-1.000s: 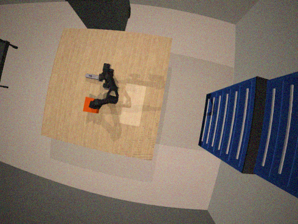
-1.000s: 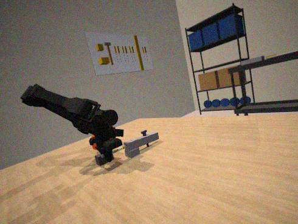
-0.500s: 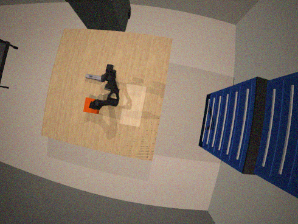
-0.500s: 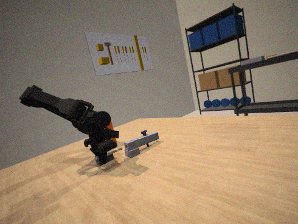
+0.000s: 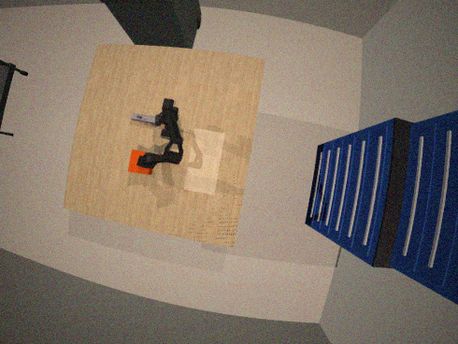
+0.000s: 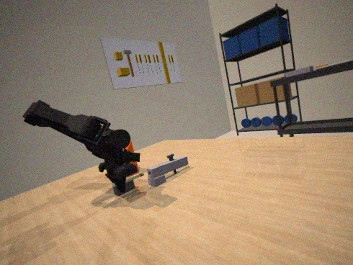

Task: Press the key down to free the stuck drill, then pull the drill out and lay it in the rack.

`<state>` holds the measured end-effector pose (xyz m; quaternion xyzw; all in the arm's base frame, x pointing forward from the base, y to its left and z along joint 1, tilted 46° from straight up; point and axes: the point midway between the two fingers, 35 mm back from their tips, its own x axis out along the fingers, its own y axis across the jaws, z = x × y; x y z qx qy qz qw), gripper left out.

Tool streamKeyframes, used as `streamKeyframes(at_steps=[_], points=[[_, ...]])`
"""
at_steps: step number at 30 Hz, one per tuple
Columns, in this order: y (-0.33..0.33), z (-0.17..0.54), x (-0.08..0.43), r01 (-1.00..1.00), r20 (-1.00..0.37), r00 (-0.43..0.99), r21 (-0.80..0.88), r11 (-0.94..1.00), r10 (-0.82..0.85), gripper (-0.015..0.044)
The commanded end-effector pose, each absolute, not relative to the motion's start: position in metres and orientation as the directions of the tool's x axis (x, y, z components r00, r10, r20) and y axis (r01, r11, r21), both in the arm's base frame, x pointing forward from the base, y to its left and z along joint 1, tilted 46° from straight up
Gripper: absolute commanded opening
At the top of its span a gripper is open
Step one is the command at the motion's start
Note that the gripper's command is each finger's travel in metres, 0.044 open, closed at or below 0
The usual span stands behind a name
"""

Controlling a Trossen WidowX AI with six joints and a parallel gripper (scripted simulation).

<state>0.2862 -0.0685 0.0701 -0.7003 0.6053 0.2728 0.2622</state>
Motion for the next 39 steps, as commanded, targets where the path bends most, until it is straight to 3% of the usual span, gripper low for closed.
streamKeyframes(at_steps=[1, 39], points=[[-0.066, 0.072, 0.286, -0.991, -0.697, 0.121, -0.041, -0.129, -0.707, 0.0], [-0.051, 0.08, 0.279, -0.991, -0.698, 0.121, -0.041, -0.129, -0.706, 0.0]])
